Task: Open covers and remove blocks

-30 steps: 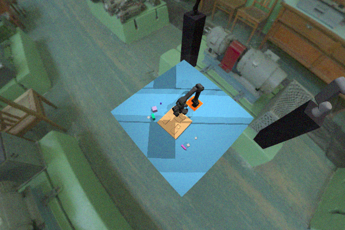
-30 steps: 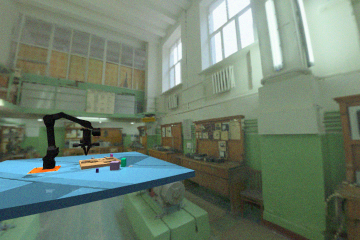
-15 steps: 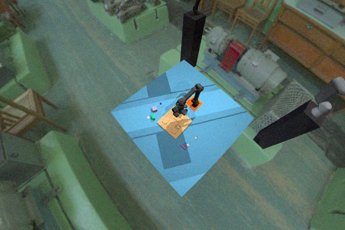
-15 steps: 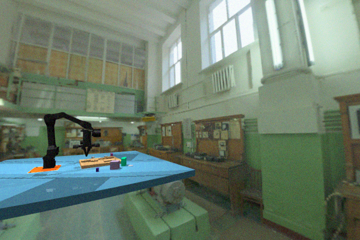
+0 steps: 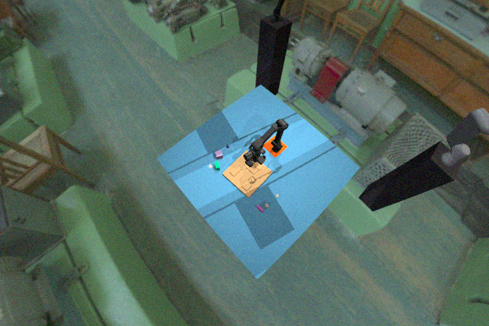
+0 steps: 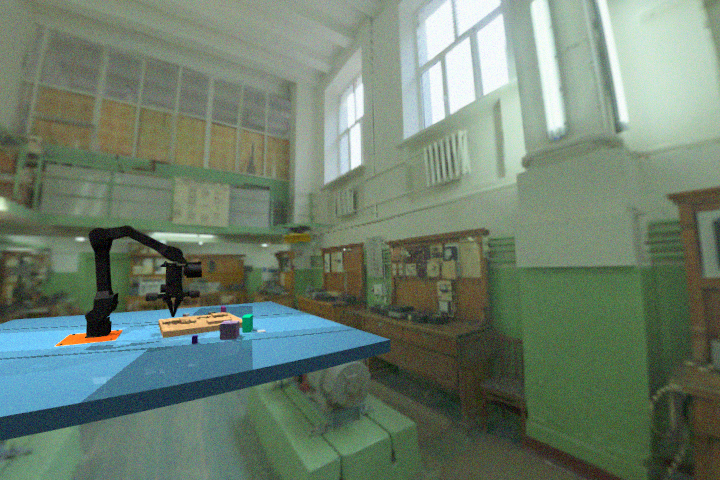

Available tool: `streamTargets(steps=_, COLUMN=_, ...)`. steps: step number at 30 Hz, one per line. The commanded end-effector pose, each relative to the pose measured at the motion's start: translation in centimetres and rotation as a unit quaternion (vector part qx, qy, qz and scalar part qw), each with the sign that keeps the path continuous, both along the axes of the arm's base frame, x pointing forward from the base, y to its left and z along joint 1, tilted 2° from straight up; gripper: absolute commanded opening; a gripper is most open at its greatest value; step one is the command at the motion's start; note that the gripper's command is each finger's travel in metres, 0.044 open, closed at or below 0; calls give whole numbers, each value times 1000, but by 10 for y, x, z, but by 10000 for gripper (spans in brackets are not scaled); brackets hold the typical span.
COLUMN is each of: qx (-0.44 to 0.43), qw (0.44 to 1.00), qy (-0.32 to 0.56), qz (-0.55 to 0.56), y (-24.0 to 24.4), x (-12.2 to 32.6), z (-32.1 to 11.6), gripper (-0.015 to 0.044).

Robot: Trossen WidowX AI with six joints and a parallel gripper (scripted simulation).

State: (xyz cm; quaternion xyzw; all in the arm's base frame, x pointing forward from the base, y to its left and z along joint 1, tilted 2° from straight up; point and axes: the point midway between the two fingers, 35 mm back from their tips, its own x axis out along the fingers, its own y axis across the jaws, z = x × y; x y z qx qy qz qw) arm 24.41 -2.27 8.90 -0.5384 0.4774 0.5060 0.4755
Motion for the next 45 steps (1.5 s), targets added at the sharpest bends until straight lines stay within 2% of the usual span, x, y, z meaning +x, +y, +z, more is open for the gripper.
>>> streamTargets(steps=1, qx=-2, qw=1000, qy=3, qz=2, y=-1, x=-2, z=-5, gripper=0)
streamTargets(steps=25, qx=-2, qw=1000, qy=3, qz=2, y=-2, x=-3, z=-28, gripper=0)
streamTargets(steps=45, qx=-1, qw=1000, qy=3, qz=2, y=16, x=-2, z=-29, gripper=0)
